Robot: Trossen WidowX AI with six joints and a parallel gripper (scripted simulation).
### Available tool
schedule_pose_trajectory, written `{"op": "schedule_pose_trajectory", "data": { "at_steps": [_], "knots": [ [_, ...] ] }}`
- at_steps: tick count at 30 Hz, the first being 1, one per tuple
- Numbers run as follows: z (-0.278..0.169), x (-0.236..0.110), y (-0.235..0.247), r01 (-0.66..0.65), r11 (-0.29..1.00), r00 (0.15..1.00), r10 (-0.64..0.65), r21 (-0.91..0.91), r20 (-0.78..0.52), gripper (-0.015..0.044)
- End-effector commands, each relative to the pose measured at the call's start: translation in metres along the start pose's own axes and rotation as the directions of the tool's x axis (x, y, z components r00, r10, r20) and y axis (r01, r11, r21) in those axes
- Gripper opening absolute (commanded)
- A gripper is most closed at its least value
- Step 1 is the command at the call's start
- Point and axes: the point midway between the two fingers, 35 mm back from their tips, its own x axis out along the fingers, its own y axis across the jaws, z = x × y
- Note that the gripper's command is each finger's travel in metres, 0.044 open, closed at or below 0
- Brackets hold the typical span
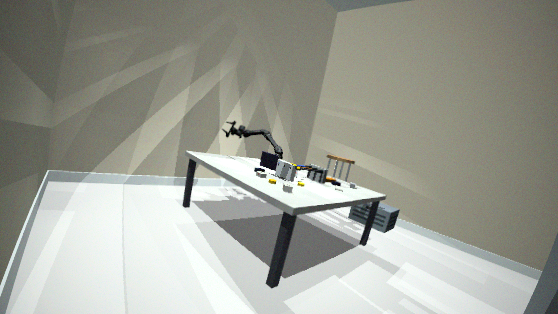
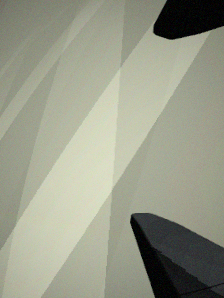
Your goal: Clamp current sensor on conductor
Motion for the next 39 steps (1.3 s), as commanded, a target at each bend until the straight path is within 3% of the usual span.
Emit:
{"op": "schedule_pose_trajectory", "data": {
  "at_steps": [1, 11, 22, 30, 39],
  "knots": [
    [0.001, 0.001, -0.001, 0.001, 1.0, 1.0, -0.001, 0.001, 0.001, 0.0426],
    [0.062, 0.033, -0.096, 0.066, 0.991, 0.992, -0.078, 0.12, 0.096, 0.044],
    [0.177, 0.045, -0.232, 0.11, 0.955, 0.952, -0.181, 0.276, 0.247, 0.044],
    [0.27, 0.024, -0.319, 0.096, 0.918, 0.9, -0.245, 0.385, 0.36, 0.044],
    [0.376, -0.039, -0.403, 0.024, 0.873, 0.817, -0.298, 0.486, 0.495, 0.044]
  ]
}}
